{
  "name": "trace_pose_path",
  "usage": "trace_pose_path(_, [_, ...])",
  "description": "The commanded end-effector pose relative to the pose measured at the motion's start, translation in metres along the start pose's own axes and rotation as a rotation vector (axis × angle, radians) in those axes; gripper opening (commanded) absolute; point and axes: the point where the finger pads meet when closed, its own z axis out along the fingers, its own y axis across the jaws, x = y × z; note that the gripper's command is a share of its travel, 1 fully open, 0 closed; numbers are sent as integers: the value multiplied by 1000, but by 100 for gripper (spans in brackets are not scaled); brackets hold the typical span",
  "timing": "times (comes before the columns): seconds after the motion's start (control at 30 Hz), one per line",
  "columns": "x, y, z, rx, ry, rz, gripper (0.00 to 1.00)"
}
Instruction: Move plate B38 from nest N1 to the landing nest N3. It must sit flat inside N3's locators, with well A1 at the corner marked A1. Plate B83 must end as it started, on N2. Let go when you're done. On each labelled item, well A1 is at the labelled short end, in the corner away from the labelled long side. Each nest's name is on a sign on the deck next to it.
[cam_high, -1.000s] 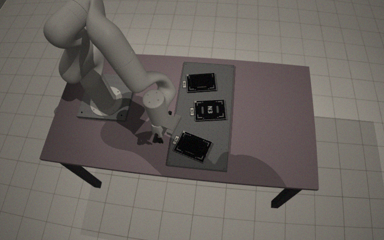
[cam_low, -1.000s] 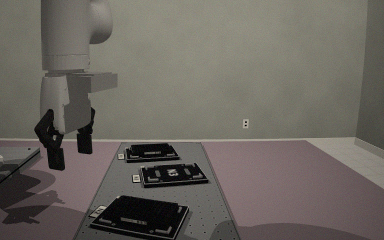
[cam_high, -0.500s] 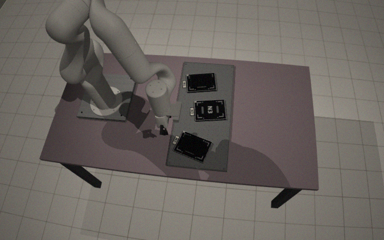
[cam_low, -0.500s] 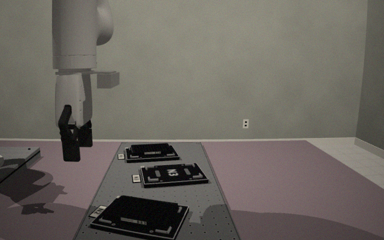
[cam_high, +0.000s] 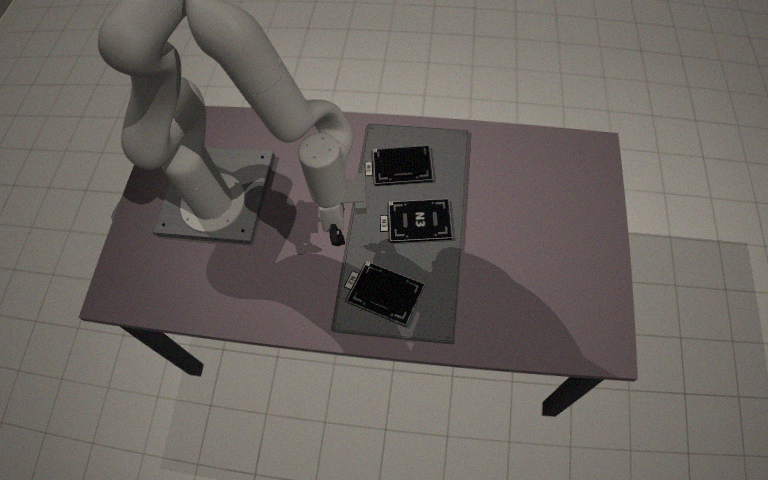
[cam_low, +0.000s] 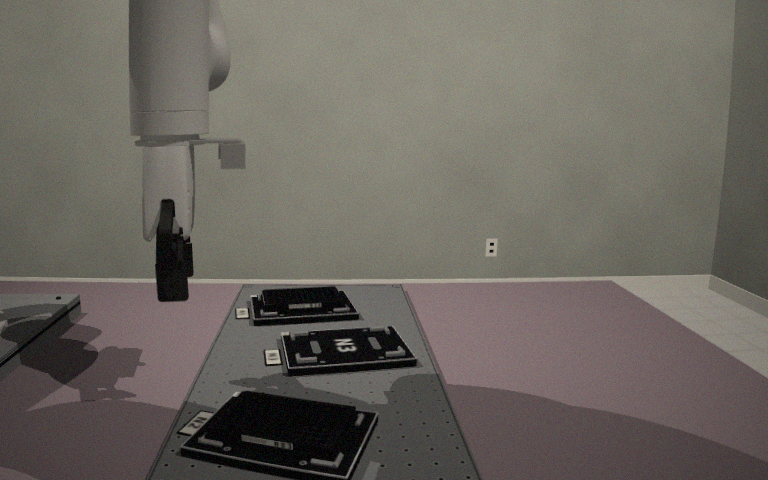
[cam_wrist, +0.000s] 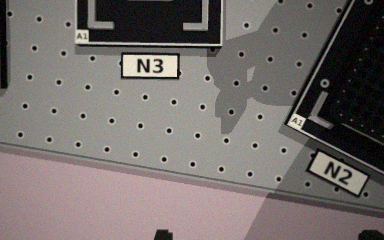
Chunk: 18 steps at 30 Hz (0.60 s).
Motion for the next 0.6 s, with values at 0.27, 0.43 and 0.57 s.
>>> trace_pose_path(0.27, [13, -54, -1, -2, 2, -1, 100])
trace_pose_path(0.43, [17, -73, -1, -2, 2, -1, 100])
trace_pose_path(0.57, [21, -93, -1, -1, 2, -1, 100])
